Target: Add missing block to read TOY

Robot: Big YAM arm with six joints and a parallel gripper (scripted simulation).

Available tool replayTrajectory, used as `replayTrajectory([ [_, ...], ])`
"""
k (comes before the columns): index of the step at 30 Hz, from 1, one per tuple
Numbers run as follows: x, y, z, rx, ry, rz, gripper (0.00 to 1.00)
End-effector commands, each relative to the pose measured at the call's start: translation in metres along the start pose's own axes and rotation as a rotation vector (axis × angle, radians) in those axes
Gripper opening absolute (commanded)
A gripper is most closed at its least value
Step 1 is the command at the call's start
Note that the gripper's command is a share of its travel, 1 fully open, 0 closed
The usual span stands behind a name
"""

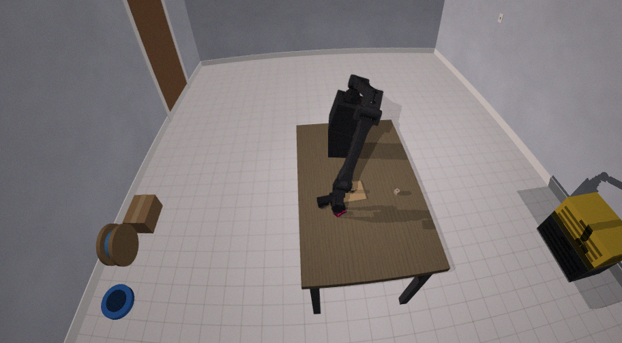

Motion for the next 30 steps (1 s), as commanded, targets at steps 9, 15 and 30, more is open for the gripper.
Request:
replayTrajectory([
  [9,0.0003,0.0011,0.0095,0.005,-0.021,-0.003,0.6],
  [15,-0.0001,0.0012,0.0099,0.005,-0.021,-0.003,0.6],
  [30,-0.0001,0.0012,0.0099,0.004,-0.021,-0.003,0.41],
])
Point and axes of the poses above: the point where the finger pads meet when closed, its own x axis out along the fingers, its own z axis across the jaws, y = z × x, the point moved 7 cm from there along -x, back along the fingers, and after that the axes turned 13 degrees about x, right-handed, at the moved point
